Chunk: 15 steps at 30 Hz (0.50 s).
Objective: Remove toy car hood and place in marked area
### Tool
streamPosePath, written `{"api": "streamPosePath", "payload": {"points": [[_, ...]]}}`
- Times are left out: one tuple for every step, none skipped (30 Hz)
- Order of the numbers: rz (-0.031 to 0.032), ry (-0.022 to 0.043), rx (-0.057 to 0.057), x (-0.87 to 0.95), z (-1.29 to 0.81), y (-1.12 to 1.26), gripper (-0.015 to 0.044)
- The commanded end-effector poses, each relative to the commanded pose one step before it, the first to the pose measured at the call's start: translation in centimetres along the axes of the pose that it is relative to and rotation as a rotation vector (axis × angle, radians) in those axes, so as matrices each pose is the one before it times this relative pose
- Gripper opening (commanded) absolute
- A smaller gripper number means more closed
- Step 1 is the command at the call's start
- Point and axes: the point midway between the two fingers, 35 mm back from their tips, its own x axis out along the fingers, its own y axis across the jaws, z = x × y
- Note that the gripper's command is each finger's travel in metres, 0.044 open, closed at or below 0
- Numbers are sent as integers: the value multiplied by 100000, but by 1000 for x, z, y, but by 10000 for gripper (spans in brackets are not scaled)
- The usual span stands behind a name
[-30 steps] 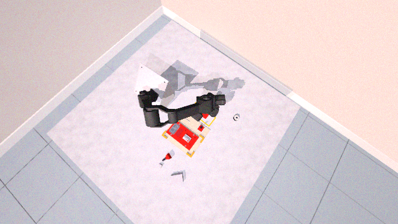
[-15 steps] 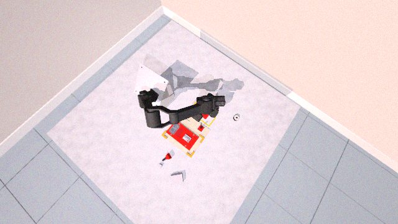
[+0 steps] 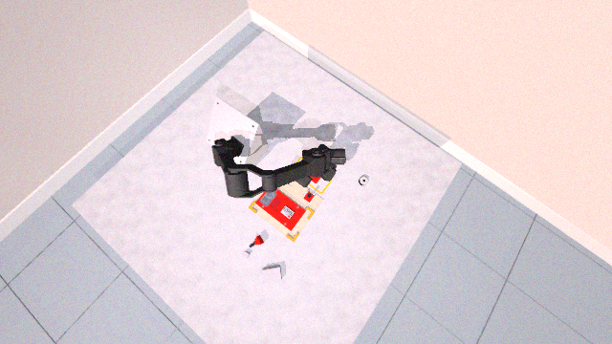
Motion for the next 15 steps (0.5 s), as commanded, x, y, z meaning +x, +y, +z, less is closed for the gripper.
{"api": "streamPosePath", "payload": {"points": [[-373,-395,-559,247,22,-2,0],[-2,-1,0,72,1,0,0],[-2,-1,0,72,1,0,0],[-2,-1,0,72,1,0,0],[-3,-1,0,72,1,0,0],[-3,-1,0,72,0,0,0],[-3,-1,0,72,0,-1,0],[-3,-1,0,72,0,-1,0],[-3,-1,0,72,0,-1,0],[-3,-1,0,72,0,-1,0],[-4,-1,0,72,0,-1,0],[-4,-1,0,72,0,-1,0],[-4,-1,0,73,-1,-1,0],[-4,-1,0,73,-1,-1,0],[-4,-1,0,73,-1,-1,0]]}}
